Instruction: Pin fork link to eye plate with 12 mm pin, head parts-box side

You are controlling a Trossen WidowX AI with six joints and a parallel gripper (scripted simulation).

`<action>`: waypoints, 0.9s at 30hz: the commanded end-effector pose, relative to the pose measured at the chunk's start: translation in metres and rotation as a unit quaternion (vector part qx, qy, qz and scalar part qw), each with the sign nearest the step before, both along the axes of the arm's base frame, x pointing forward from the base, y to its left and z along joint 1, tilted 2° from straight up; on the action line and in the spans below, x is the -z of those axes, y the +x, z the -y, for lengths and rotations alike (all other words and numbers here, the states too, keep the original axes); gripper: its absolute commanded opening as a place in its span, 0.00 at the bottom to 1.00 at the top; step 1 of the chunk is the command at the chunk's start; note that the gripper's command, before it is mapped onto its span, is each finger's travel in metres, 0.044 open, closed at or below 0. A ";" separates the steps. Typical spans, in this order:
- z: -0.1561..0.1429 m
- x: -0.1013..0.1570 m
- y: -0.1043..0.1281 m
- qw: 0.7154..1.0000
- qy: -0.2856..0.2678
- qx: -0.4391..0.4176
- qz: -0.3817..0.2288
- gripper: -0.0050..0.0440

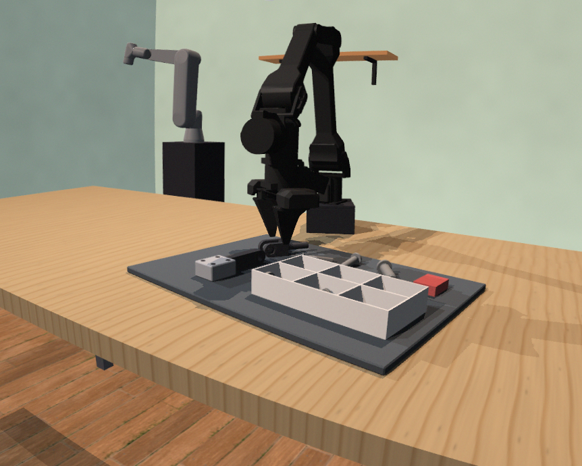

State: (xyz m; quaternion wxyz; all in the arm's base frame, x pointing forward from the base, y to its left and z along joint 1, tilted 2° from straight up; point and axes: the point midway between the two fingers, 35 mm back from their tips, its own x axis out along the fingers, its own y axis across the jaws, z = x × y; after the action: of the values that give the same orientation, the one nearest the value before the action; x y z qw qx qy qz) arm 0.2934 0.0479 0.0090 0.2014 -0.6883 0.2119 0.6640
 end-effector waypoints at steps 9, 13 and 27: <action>0.000 0.006 -0.001 1.000 -0.002 0.003 -0.006 0.69; 0.001 0.009 -0.001 1.000 -0.002 0.003 -0.006 0.69; 0.001 0.020 -0.002 1.000 -0.002 0.003 -0.006 0.69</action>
State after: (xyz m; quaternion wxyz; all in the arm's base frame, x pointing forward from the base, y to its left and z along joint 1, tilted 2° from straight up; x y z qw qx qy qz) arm 0.2946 0.0477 -0.0069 0.2022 -0.6882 0.2125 0.6635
